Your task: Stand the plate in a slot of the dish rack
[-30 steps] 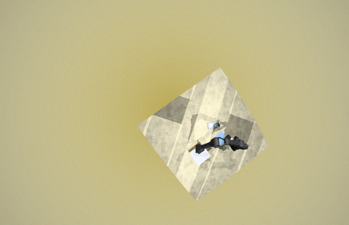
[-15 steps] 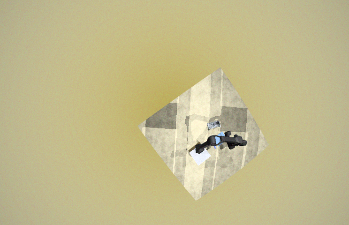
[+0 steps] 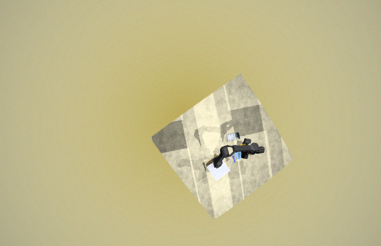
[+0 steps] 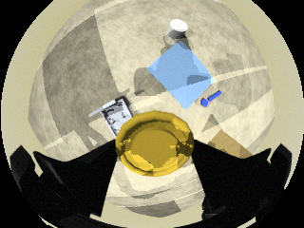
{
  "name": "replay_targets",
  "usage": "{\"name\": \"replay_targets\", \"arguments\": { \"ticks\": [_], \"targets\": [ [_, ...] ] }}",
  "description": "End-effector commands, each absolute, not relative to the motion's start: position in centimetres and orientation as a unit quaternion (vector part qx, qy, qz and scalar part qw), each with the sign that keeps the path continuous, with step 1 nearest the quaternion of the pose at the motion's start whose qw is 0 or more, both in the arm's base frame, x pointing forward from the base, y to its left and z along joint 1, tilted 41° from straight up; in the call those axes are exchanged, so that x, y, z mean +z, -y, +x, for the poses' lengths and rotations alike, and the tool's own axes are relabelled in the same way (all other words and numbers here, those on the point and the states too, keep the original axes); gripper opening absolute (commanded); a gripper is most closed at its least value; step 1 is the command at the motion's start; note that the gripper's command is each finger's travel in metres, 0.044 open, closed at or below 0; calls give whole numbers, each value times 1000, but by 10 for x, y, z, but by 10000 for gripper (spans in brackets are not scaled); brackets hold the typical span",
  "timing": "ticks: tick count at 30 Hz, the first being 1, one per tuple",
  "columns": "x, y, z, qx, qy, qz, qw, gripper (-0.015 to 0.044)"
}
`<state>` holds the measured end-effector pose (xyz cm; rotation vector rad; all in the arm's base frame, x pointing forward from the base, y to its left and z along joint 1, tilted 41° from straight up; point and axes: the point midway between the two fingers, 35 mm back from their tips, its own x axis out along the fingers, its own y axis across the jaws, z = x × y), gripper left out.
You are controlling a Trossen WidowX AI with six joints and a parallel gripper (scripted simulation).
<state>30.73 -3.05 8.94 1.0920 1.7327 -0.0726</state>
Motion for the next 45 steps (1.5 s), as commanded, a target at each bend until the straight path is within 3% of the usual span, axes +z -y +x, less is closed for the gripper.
{"name": "replay_targets", "arguments": {
  "ticks": [1, 31, 37, 45],
  "targets": [
    [103, 17, 300, -76, -717, 491, 489, 0],
    [163, -65, 227, -405, -600, 665, 186, 0],
    [160, -66, 226, -408, -600, 661, 193, 0],
    [125, -69, 226, -421, -601, 609, 302, 0]
  ]
}}
